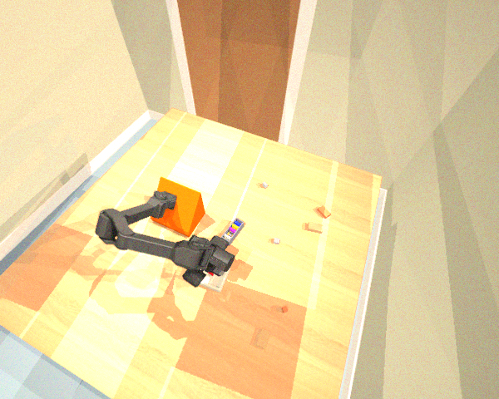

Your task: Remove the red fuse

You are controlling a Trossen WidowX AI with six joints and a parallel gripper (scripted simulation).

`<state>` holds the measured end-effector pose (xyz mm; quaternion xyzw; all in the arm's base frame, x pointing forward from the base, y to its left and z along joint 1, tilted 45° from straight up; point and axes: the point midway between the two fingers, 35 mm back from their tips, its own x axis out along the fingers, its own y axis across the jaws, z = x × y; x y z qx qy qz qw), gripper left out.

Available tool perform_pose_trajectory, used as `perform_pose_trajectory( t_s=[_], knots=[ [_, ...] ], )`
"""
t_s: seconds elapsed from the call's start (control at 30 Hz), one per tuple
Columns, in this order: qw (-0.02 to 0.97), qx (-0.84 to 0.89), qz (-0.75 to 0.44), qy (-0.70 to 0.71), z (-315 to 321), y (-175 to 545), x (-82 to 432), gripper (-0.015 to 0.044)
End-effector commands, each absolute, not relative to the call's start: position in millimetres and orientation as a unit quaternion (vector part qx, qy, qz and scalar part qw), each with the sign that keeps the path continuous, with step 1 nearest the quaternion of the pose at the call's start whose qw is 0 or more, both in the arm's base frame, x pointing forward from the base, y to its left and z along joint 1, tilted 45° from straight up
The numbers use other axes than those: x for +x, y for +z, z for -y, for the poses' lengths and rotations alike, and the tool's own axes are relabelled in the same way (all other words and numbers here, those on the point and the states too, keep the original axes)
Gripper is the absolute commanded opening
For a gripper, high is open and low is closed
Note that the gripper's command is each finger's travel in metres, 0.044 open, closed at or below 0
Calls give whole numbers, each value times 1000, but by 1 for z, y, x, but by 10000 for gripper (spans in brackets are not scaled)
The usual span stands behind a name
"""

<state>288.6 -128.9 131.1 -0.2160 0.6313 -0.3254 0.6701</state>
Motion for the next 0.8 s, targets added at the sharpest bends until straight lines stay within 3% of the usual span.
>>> perform_pose_trajectory(
  t_s=[0.0, 0.77],
  knots=[
    [673, -218, -627, -326, 111, 150, 290, 330],
    [673, -217, -628, -323, 111, 148, 290, 330]
  ],
)
